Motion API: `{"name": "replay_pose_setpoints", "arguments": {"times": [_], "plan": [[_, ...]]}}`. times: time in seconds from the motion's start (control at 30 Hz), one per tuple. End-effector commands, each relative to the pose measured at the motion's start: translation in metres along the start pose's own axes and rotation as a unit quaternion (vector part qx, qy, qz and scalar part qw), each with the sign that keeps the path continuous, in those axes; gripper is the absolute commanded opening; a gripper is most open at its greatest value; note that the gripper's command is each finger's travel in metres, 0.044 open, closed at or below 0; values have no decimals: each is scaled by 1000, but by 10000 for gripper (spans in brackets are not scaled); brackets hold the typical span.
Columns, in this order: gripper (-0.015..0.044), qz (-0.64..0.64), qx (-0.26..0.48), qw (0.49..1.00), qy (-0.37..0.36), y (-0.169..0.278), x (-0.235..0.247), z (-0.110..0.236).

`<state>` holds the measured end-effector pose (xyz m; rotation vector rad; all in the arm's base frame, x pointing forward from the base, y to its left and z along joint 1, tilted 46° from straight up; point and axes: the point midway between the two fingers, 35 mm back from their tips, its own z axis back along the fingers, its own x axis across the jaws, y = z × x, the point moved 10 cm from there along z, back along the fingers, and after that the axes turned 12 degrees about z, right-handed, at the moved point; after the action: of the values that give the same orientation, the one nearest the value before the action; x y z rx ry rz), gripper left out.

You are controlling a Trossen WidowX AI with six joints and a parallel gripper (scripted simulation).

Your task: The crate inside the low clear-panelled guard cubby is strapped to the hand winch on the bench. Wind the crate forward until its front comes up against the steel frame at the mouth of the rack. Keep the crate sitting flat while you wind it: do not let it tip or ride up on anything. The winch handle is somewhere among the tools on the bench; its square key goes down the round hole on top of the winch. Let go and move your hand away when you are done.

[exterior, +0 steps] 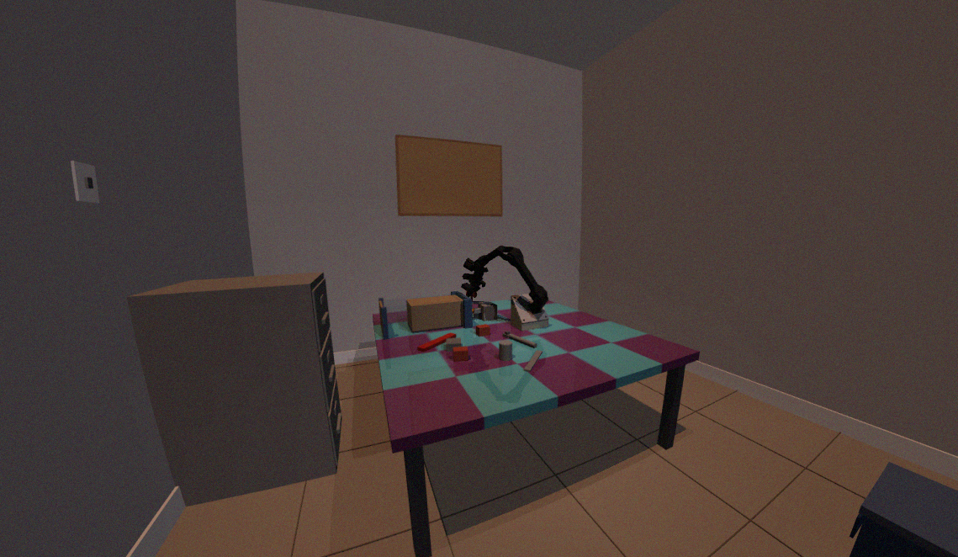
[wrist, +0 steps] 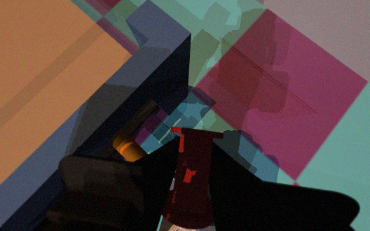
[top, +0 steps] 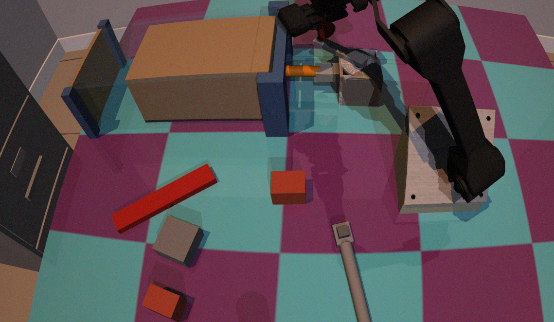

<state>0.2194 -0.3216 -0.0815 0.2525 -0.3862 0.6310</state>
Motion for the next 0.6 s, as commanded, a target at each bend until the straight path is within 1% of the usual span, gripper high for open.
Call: {"name": "replay_pose_setpoints", "arguments": {"times": [0.0, 0.57], "plan": [[0, -1, 8, 1000, -15, 5, 14, 1], [0, -1, 9, 1000, -15, 15, 38, 9]]}}
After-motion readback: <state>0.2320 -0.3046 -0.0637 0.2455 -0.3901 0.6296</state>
